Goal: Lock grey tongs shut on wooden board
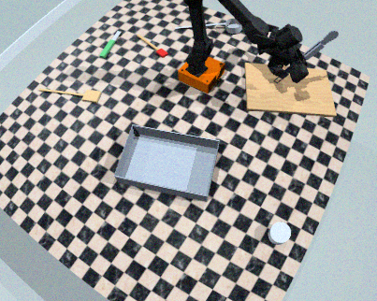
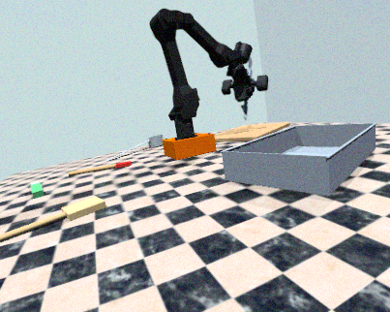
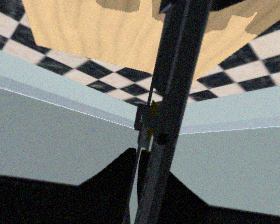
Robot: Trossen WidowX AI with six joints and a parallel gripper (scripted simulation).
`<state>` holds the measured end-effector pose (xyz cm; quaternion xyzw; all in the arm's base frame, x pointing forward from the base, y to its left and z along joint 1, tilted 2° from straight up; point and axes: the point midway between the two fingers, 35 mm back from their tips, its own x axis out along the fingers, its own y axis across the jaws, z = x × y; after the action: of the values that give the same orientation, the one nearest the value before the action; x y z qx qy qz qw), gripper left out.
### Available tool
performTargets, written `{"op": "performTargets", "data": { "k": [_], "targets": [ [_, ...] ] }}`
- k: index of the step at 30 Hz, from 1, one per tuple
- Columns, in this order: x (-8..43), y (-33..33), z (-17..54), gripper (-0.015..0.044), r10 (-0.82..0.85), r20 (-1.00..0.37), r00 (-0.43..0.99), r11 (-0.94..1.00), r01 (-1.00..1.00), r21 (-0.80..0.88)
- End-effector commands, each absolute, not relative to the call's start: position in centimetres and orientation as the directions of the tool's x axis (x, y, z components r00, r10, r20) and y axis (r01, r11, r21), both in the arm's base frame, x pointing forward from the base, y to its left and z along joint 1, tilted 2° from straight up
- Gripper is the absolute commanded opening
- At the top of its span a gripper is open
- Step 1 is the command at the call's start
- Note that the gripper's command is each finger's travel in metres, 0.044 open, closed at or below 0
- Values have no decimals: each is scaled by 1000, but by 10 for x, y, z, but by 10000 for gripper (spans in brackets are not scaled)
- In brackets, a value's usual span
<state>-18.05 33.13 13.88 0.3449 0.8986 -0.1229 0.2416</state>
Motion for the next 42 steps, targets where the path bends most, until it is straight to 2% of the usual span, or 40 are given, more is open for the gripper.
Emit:
{"op": "performTargets", "data": {
  "k": [1,15,42],
  "targets": [
    [-178,326,143,-150,580,-463,-671,739,672,-49],
    [-167,300,148,-150,618,-299,-728,761,648,-6],
    [-167,300,148,-150,618,-297,-728,761,648,-5]
  ]
}}
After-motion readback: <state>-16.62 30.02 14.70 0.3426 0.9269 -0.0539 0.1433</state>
